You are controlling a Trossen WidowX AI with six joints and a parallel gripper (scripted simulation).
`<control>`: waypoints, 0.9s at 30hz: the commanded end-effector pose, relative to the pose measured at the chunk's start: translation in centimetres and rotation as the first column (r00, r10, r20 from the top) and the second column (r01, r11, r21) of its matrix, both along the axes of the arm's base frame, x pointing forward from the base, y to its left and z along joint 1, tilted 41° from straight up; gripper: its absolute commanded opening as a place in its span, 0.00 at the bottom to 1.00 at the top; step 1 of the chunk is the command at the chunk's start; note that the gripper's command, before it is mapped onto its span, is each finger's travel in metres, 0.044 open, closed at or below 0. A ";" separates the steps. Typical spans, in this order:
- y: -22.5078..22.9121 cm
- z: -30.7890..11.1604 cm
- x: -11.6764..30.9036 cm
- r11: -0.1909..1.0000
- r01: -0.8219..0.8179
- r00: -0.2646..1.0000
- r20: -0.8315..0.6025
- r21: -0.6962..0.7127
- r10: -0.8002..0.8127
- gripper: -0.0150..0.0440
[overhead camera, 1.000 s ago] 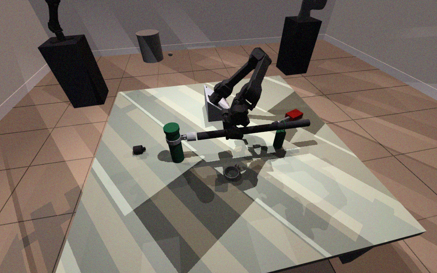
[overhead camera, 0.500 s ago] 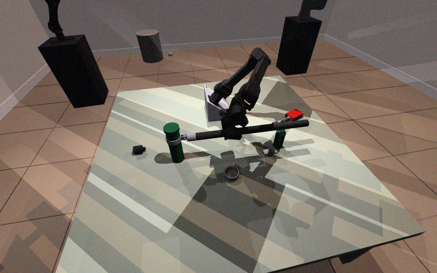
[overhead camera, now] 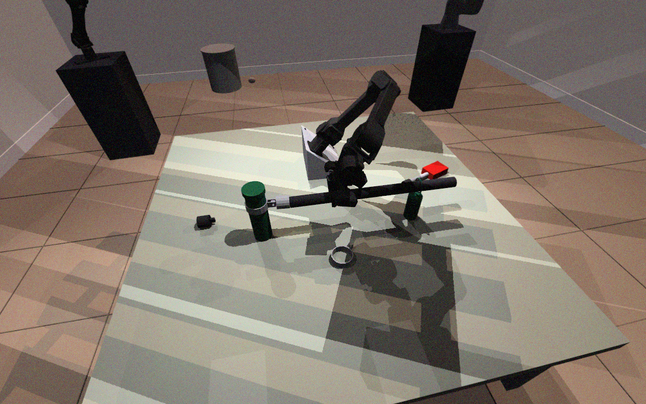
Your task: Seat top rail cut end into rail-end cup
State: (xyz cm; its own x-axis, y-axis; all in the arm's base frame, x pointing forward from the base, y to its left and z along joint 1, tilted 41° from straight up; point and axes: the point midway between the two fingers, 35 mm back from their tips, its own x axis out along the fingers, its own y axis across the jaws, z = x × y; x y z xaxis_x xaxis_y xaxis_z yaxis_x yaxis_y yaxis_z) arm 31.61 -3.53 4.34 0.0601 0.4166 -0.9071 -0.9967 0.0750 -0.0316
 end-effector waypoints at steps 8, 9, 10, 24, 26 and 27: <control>-0.6 -0.1 0.0 1.000 0.004 1.000 0.003 -0.014 -0.004 0.25; -0.6 -0.1 0.0 1.000 0.004 1.000 0.003 -0.014 -0.004 0.25; -0.6 -0.1 0.0 1.000 0.004 1.000 0.003 -0.014 -0.004 0.25; 0.0 0.0 0.0 1.000 0.000 1.000 0.000 -0.001 0.000 0.25; -0.1 0.0 0.0 1.000 0.000 1.000 0.000 -0.001 0.000 0.25; -0.1 0.0 0.0 1.000 0.000 1.000 0.000 -0.002 0.000 0.25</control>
